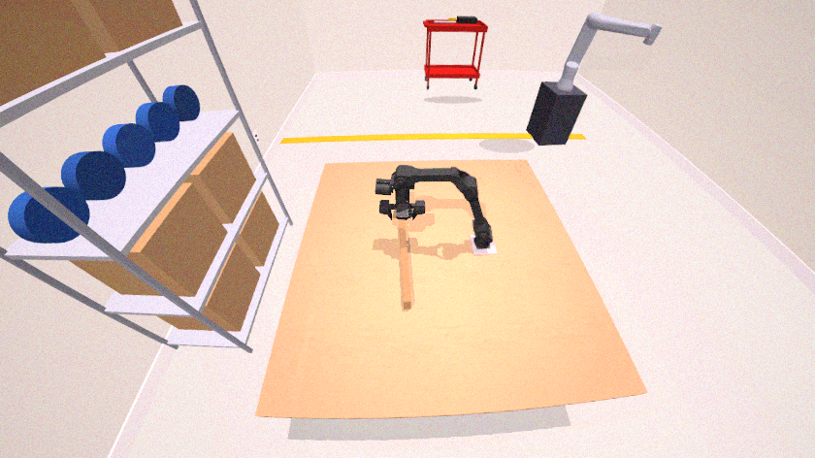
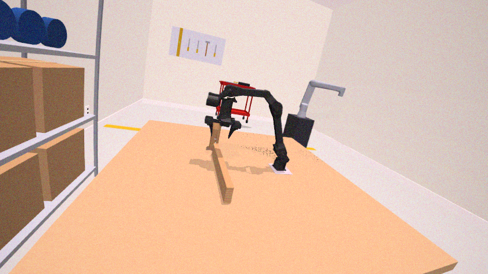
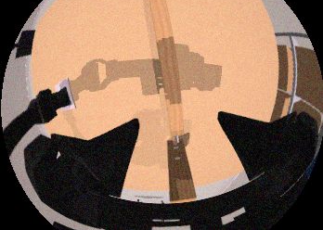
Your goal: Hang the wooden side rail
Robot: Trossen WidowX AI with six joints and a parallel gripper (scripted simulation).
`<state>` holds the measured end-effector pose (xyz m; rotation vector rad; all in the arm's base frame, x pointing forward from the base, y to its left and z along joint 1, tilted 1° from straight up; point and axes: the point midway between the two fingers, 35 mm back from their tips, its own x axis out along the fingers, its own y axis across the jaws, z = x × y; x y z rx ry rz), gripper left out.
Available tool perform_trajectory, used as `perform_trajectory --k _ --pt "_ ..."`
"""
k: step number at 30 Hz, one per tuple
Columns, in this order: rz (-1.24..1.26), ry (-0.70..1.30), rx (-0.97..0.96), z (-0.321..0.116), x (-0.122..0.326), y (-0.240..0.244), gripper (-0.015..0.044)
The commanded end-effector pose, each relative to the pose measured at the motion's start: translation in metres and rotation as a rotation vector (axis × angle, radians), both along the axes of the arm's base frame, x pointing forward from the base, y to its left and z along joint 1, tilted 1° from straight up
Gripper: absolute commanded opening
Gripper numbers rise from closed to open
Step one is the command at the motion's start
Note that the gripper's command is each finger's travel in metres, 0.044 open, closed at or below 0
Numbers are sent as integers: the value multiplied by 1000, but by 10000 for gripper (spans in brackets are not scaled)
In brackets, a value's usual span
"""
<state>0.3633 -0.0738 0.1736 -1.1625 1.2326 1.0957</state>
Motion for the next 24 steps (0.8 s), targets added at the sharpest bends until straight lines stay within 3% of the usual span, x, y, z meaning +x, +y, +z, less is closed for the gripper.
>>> perform_trajectory --k 1,24 --pt "62 16 28 -1 1 3 440" --pt "62 16 28 -51 3 4 440"
